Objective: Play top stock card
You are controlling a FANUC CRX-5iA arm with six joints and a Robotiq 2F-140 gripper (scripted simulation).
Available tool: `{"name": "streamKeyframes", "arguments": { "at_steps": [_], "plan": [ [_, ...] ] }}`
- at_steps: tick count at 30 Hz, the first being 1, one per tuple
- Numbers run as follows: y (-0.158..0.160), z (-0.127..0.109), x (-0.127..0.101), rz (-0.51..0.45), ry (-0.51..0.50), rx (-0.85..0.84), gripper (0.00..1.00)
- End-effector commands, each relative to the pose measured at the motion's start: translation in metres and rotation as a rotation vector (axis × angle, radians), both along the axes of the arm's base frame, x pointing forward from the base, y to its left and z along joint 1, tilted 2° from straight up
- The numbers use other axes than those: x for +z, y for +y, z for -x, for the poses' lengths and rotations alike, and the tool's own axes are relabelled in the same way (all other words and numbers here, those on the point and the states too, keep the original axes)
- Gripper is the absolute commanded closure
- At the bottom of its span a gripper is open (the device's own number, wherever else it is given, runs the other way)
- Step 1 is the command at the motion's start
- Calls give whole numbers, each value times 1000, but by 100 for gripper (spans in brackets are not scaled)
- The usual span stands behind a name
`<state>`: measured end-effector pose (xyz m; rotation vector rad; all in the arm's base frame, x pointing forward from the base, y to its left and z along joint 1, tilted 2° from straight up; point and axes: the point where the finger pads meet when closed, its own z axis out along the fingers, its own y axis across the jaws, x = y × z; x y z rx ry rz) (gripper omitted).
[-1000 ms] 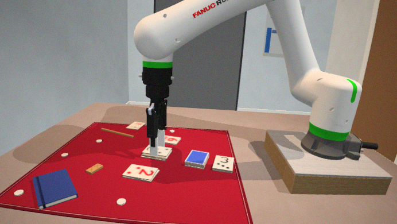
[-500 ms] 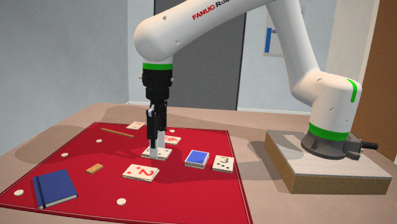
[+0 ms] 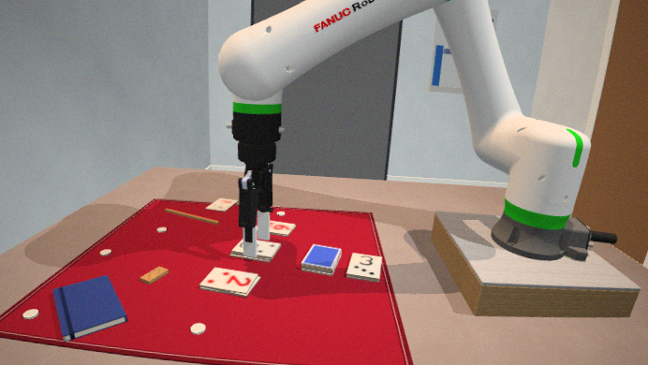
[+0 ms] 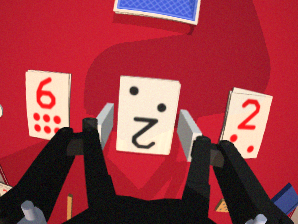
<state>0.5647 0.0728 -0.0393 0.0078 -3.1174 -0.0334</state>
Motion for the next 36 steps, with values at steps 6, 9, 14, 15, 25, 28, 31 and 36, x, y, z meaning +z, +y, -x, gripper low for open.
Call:
{"name": "streamKeyframes", "arguments": {
  "at_steps": [6,9,14,15,25,28,31,36],
  "plan": [
    [0,0,0,0,0,0,50],
    [0,0,0,0,0,0,50],
    [0,0,0,0,0,0,50],
    [0,0,0,0,0,0,50],
    [0,0,0,0,0,0,50],
    [0,0,0,0,0,0,50],
    [0,0,2,0,0,0,50],
    [0,0,11,0,0,0,50]
  ]
}}
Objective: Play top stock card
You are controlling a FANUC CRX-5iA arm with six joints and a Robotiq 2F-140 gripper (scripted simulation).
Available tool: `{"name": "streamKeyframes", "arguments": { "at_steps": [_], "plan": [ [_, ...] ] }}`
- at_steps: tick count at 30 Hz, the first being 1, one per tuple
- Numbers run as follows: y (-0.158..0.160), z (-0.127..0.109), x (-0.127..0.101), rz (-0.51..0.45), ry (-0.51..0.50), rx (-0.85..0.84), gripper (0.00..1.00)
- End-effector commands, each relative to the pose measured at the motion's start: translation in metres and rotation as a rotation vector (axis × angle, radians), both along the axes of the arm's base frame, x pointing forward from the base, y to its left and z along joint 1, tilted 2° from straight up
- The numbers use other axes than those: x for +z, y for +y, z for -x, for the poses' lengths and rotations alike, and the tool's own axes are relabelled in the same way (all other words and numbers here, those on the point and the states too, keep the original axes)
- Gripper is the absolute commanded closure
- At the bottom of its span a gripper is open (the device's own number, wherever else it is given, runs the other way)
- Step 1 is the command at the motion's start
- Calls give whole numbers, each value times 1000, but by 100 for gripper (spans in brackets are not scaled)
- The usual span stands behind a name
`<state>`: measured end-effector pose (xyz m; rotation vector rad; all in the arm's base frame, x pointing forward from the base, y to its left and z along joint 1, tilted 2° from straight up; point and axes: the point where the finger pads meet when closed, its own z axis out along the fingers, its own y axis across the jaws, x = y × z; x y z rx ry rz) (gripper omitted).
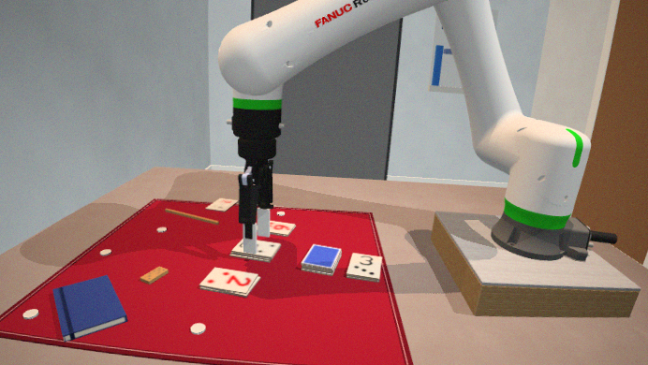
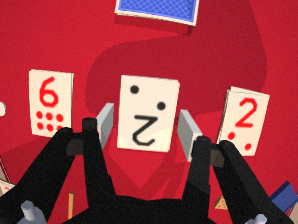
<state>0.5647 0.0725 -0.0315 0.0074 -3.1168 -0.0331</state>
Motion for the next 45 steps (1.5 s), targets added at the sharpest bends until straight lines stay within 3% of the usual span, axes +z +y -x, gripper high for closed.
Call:
{"name": "streamKeyframes", "arguments": {
  "at_steps": [1,16,30,31,45],
  "plan": [
    [0,0,3,0,-1,0,50],
    [-1,-2,72,0,-1,0,50],
    [-2,-3,92,0,-1,0,50],
    [-2,-3,92,0,-1,0,0],
    [-2,-3,92,0,-1,0,0]
  ]
}}
